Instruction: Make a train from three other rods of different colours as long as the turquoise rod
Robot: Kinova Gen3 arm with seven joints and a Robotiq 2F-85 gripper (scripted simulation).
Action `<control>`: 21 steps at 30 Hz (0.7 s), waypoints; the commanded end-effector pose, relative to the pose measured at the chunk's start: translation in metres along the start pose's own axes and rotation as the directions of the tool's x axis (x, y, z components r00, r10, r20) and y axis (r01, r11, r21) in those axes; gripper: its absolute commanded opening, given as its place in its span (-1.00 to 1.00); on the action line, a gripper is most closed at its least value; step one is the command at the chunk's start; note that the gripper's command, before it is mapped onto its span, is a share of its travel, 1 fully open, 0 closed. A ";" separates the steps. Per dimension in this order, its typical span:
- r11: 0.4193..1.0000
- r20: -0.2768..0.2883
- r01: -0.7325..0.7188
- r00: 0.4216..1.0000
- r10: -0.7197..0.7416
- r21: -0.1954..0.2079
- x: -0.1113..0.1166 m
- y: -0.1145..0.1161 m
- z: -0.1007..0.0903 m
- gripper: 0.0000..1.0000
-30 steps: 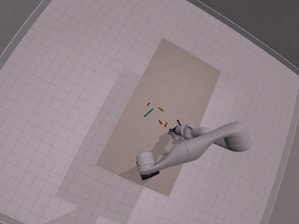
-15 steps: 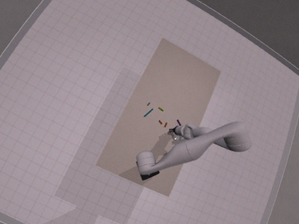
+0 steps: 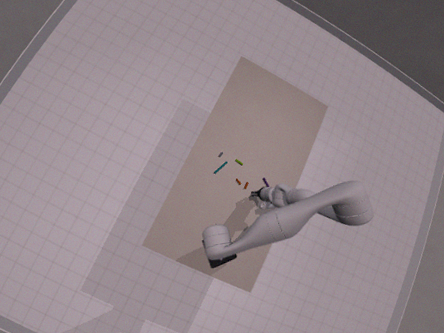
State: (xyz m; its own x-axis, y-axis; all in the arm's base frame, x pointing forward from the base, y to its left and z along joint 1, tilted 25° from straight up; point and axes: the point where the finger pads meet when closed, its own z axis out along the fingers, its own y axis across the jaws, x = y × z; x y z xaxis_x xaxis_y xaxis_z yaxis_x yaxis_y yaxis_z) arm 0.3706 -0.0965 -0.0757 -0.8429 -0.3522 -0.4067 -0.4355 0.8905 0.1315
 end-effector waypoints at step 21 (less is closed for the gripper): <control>1.000 0.002 0.007 1.000 -0.007 0.003 -0.001 -0.002 0.010 -0.91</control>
State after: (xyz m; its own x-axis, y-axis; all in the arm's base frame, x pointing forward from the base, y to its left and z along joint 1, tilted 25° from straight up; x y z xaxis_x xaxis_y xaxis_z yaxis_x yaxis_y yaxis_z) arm 0.3721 -0.0962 -0.0832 -0.8441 -0.3515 -0.4048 -0.4338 0.8915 0.1304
